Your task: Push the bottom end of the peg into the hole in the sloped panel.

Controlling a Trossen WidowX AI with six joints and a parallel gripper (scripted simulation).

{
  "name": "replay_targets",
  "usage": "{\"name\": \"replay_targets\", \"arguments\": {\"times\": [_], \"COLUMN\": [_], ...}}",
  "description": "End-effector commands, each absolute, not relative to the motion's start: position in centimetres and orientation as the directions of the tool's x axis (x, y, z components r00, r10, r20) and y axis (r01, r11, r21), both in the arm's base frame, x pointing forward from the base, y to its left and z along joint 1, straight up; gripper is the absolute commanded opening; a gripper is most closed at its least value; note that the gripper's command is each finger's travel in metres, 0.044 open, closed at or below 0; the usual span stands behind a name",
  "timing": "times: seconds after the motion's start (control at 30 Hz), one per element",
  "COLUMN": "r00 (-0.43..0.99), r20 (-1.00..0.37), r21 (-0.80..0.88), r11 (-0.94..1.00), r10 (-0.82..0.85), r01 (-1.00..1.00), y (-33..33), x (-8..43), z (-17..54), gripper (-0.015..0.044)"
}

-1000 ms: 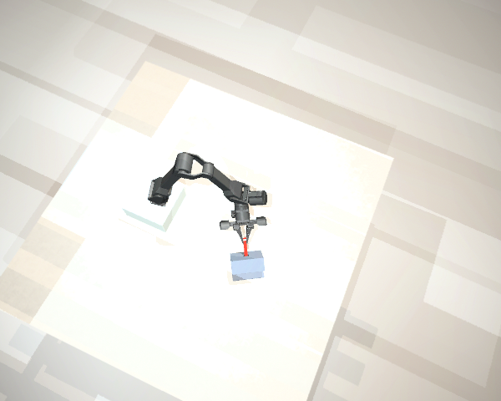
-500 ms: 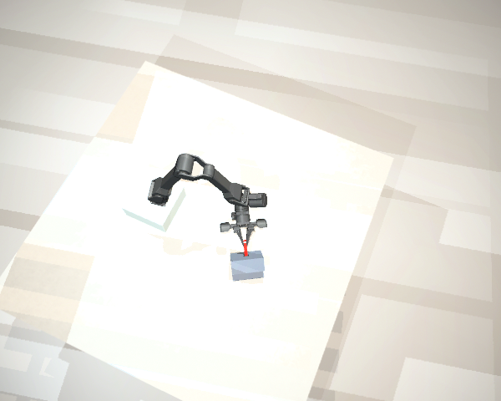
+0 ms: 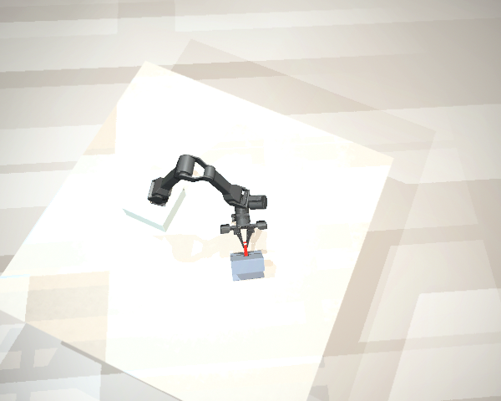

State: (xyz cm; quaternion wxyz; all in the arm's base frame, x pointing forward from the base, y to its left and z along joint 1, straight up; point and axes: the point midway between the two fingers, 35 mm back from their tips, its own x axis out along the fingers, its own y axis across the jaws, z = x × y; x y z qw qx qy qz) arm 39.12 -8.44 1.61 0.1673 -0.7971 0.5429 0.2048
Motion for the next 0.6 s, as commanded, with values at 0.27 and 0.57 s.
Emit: {"name": "replay_targets", "arguments": {"times": [0.27,0.57], "r00": [0.326,0.326], "r20": [-0.508,-0.508], "r21": [-0.043,-0.043], "r11": [-0.355,-0.355], "r10": [-0.797,-0.797], "r01": [-0.934,-0.934], "y": [-8.48,-8.48], "x": [39.14,39.14], "z": [1.51,1.51], "gripper": [0.0,0.0157]}}
